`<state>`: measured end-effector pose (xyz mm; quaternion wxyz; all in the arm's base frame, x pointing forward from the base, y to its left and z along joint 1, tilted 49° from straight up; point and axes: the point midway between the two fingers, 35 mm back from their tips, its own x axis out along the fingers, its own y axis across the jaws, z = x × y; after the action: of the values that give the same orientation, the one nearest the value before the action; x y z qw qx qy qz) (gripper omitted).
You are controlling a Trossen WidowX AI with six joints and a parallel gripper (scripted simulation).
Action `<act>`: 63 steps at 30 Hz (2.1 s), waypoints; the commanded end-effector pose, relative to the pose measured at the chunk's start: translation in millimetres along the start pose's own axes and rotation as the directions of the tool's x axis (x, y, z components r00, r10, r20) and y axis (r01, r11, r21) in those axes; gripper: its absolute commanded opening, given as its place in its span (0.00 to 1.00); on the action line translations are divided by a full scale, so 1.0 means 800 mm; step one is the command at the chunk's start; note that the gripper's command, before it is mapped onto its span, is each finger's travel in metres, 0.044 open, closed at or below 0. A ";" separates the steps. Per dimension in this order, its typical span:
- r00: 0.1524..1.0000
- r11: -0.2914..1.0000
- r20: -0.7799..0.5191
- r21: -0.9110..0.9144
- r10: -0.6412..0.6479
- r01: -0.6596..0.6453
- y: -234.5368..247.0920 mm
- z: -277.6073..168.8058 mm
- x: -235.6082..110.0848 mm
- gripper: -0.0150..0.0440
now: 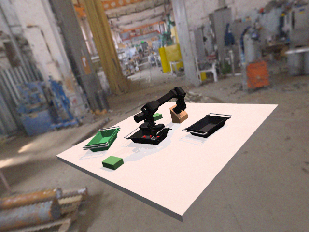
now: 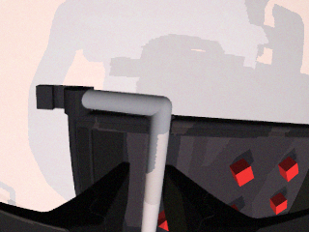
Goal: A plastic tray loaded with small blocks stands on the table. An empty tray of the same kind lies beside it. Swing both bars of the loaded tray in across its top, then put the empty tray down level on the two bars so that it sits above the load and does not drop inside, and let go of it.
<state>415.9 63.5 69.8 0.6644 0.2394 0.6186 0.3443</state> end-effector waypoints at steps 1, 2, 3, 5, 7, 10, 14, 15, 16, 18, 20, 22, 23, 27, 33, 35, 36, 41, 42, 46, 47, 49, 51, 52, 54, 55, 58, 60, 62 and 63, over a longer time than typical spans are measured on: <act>1.000 1.000 0.011 -0.009 0.001 -0.001 0.004 0.004 -0.026 0.40; 1.000 1.000 0.011 -0.008 0.001 -0.001 0.005 0.004 -0.032 0.40; 1.000 1.000 0.011 -0.008 0.001 -0.001 0.006 0.004 -0.039 0.40; 1.000 1.000 0.011 -0.008 0.001 -0.001 0.007 0.004 -0.048 0.40; 1.000 1.000 0.011 -0.008 0.001 -0.001 0.007 0.004 -0.049 0.40; 1.000 1.000 0.010 -0.001 -0.001 0.001 0.004 0.003 -0.038 0.40; 1.000 1.000 0.010 -0.001 -0.001 0.001 0.004 0.003 -0.038 0.40; 1.000 1.000 0.010 -0.001 -0.001 0.001 0.004 0.003 -0.038 0.40; 1.000 1.000 0.010 -0.001 -0.001 0.001 0.004 0.003 -0.038 0.40; 1.000 1.000 0.010 -0.001 -0.001 0.001 0.004 0.003 -0.038 0.40; 1.000 1.000 0.010 -0.001 -0.001 0.001 0.004 0.003 -0.038 0.40; 1.000 1.000 0.010 -0.001 -0.001 0.001 0.004 0.003 -0.038 0.40; 1.000 1.000 0.010 -0.001 -0.001 0.001 0.004 0.003 -0.038 0.40; 1.000 1.000 0.010 -0.001 -0.001 0.001 0.004 0.003 -0.038 0.40; 1.000 1.000 0.010 -0.001 -0.001 0.001 0.004 0.003 -0.038 0.40; 1.000 1.000 0.010 -0.001 -0.001 0.001 0.004 0.003 -0.040 0.40; 1.000 1.000 0.010 -0.001 -0.001 0.001 0.004 0.003 -0.044 0.40; 1.000 1.000 -0.001 0.005 0.006 -0.006 0.004 0.001 -0.049 0.40; 1.000 1.000 0.001 0.002 0.004 -0.004 -0.001 0.002 -0.050 0.40; 1.000 1.000 0.012 -0.014 -0.012 0.013 -0.040 0.004 -0.054 0.40; 1.000 1.000 0.014 -0.018 -0.017 0.018 -0.056 0.005 -0.055 0.40; 0.999 0.999 0.018 -0.024 -0.027 0.028 -0.093 0.003 -0.058 0.40; 0.999 0.999 0.021 -0.011 -0.033 0.034 -0.131 -0.001 -0.060 0.40; 0.999 0.999 0.023 0.004 -0.035 0.035 -0.152 -0.005 -0.061 0.40; 0.999 0.999 0.024 0.021 -0.037 0.036 -0.187 -0.014 -0.062 0.40; 0.999 0.999 0.023 0.025 -0.036 0.036 -0.206 -0.019 -0.062 0.40; 0.999 0.999 0.019 0.021 -0.030 0.030 -0.258 -0.038 -0.060 0.40; 1.000 1.000 0.015 0.008 -0.023 0.023 -0.287 -0.052 -0.056 0.40; 1.000 1.000 0.012 -0.005 -0.016 0.016 -0.312 -0.066 -0.053 0.40; 1.000 1.000 0.011 -0.009 -0.013 0.013 -0.319 -0.070 -0.052 0.40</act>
<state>413.2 -118.7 -70.4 0.6716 0.2424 0.6173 0.3306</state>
